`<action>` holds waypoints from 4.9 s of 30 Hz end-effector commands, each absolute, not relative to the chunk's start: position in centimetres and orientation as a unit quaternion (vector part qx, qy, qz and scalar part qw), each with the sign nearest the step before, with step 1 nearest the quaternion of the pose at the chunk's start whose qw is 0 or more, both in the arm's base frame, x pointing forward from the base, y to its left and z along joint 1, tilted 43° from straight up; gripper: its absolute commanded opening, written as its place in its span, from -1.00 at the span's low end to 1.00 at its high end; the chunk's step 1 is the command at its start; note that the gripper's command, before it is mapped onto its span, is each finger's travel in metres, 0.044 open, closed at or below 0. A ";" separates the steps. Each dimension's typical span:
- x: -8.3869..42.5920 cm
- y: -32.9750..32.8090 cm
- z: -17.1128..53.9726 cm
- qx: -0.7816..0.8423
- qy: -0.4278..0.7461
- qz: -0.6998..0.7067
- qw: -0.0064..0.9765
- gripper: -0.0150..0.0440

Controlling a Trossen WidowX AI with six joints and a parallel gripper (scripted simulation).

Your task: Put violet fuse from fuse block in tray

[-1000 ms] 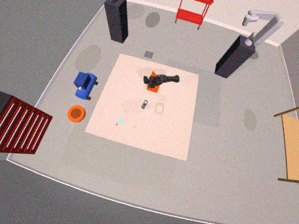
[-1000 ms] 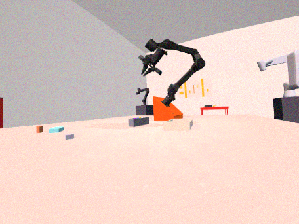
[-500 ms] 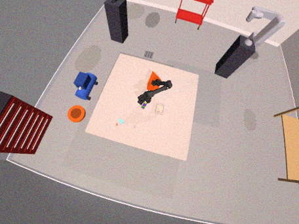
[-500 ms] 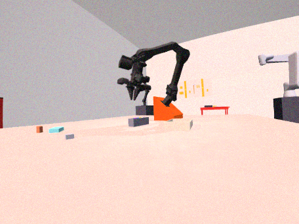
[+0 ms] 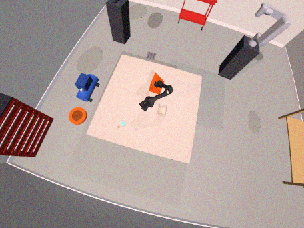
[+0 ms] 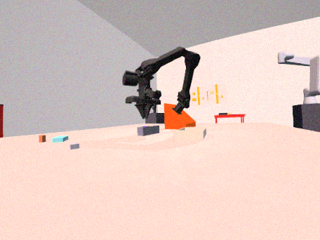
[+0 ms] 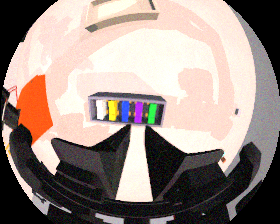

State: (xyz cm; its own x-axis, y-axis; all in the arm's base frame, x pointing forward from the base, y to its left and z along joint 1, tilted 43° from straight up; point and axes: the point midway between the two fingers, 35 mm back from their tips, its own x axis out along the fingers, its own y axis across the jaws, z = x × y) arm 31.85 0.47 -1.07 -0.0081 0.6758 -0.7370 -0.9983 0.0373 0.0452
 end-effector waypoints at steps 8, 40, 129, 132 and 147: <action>31.9 1.3 -1.8 -0.267 0.299 0.645 0.651 -0.25; 31.8 2.9 -3.2 -0.266 0.298 0.645 0.651 -0.25; 32.0 1.9 -2.2 -0.268 0.298 0.645 0.651 -0.49; 32.0 1.7 -2.0 -0.268 0.298 0.645 0.651 -0.49; 31.9 1.3 -1.5 -0.267 0.299 0.645 0.651 -0.49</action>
